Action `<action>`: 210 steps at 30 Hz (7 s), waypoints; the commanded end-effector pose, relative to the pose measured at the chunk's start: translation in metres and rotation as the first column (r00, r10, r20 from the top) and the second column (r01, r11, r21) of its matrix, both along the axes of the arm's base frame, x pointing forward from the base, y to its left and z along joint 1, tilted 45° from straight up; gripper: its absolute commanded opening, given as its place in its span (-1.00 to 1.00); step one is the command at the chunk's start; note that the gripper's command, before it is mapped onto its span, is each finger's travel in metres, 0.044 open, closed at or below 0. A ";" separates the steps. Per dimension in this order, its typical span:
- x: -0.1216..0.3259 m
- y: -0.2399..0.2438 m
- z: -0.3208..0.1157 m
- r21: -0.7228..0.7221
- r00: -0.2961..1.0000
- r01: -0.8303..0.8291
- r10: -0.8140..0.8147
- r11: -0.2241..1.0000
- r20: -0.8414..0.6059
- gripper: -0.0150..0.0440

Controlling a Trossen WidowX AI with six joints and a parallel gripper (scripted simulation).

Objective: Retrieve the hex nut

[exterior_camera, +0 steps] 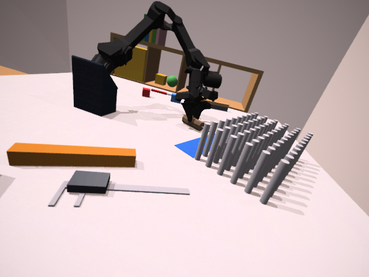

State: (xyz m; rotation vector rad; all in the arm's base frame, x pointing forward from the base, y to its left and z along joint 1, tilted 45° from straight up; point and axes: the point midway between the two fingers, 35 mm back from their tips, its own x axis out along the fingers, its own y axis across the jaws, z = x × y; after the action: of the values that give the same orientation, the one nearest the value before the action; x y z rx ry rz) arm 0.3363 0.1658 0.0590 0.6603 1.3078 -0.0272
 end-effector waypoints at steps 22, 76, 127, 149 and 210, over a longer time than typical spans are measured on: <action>-0.019 0.004 0.004 -0.006 1.000 0.005 -0.005 1.000 -0.003 -0.49; -0.056 0.015 0.015 -0.004 1.000 0.005 -0.005 1.000 -0.004 -0.49; -0.086 -0.021 0.074 -0.011 1.000 0.004 -0.004 1.000 -0.007 -0.49; -0.086 -0.064 0.134 -0.022 0.992 -0.124 0.125 0.992 0.037 -0.49; -0.166 0.053 0.243 -0.683 -0.542 -0.712 0.743 -0.160 0.392 -0.49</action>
State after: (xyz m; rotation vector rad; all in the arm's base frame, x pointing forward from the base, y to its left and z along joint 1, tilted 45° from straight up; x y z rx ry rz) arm 0.1762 0.2142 0.2943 -0.6808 0.5089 1.5058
